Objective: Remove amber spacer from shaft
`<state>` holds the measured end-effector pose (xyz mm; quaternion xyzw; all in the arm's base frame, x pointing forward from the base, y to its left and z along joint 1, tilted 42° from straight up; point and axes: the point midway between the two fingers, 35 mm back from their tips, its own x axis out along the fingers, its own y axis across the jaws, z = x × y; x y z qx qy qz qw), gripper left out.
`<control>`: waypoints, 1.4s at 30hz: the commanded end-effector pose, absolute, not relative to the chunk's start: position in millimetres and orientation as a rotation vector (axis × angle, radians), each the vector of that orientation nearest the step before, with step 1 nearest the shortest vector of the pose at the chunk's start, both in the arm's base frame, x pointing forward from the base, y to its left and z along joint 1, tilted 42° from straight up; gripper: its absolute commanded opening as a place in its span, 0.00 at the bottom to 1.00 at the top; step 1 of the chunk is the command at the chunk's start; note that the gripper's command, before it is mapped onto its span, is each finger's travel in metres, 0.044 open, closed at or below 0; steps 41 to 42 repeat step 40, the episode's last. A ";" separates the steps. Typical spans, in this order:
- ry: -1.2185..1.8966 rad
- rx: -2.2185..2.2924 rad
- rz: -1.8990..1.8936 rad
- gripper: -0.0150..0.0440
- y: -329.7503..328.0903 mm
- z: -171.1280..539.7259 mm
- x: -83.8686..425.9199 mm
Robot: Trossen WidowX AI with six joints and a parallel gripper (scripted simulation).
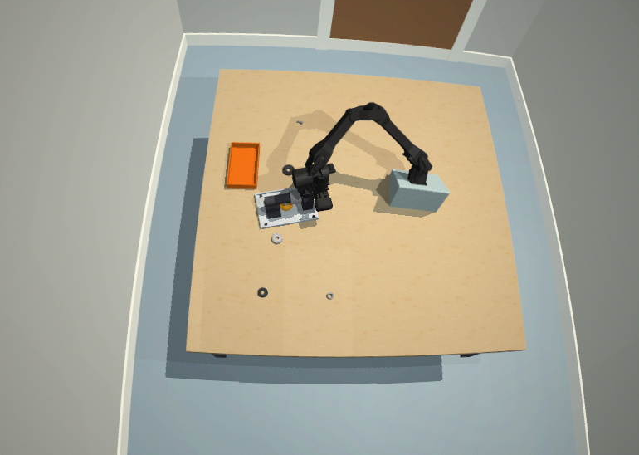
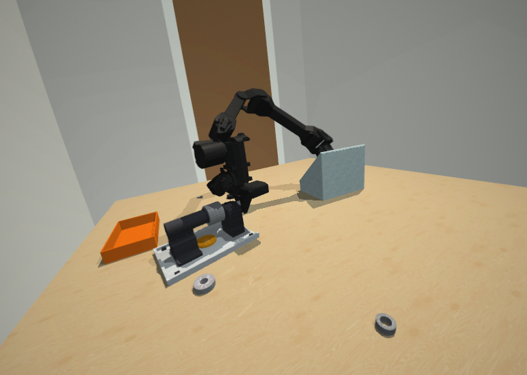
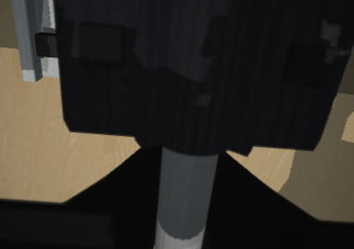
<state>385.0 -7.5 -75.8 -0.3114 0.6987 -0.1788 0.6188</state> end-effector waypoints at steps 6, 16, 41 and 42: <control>1.602 -0.717 -0.410 0.25 -6.7 -75.6 390.0; 1.602 -0.717 -0.410 0.25 -6.3 -76.1 393.1; 1.613 -0.719 -0.410 0.88 -1.9 -71.1 390.4; 1.613 -0.719 -0.410 0.88 -1.9 -71.1 390.4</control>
